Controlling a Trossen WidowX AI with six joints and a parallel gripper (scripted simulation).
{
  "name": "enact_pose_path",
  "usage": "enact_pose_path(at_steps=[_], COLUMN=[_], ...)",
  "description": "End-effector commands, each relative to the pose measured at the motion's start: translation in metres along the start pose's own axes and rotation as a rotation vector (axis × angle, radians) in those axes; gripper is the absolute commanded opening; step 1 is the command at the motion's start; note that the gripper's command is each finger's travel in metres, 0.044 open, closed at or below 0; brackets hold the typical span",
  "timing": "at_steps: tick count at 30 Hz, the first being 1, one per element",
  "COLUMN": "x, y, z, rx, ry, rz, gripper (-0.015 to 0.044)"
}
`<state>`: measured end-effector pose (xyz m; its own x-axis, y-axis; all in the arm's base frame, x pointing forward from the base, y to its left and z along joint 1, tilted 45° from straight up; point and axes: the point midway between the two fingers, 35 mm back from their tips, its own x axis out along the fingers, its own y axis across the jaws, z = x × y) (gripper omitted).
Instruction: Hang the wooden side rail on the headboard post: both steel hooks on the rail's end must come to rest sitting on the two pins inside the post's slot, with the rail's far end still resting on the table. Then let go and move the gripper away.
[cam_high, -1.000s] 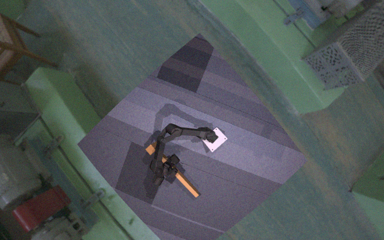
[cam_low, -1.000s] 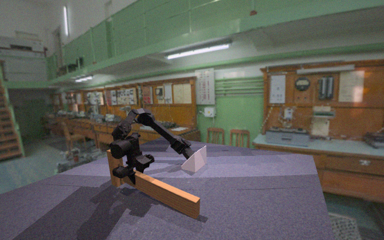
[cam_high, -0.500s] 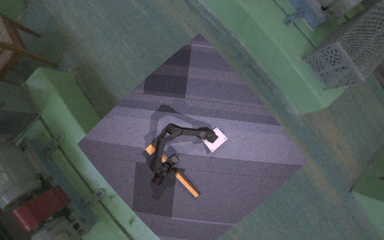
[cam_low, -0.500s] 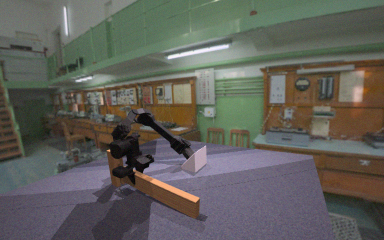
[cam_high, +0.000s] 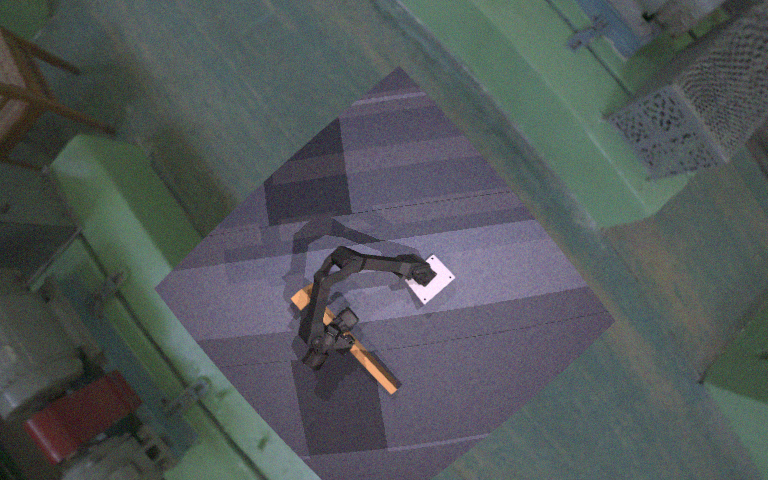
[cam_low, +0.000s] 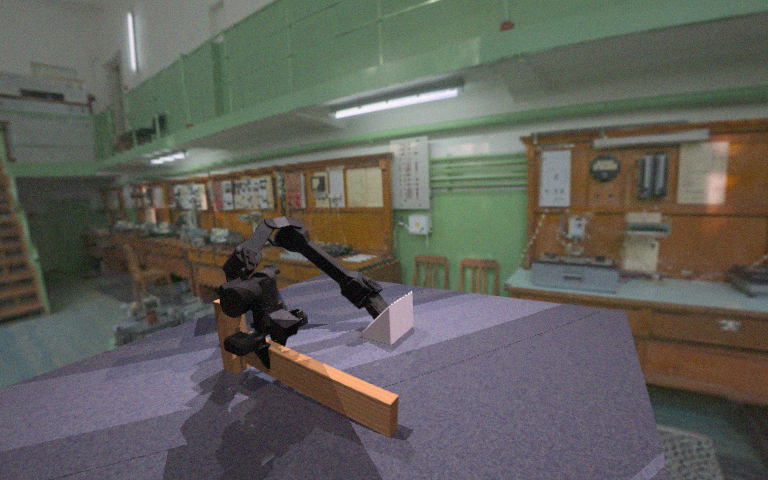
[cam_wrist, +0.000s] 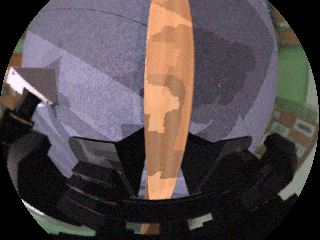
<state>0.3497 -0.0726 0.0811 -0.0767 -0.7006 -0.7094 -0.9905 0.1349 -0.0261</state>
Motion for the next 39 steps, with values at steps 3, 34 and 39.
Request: enact_pose_path(at_steps=[3,34,39], x=[-0.003,-0.0035,-0.0037], y=[-0.0015,-0.0012,-0.0006], z=[-0.0017,-0.0052,-0.0057], rx=[0.0,0.0,0.0], ry=[0.0,0.0,0.0], rz=[-0.01,-0.01,-0.01], gripper=[0.0,0.0,0.0])
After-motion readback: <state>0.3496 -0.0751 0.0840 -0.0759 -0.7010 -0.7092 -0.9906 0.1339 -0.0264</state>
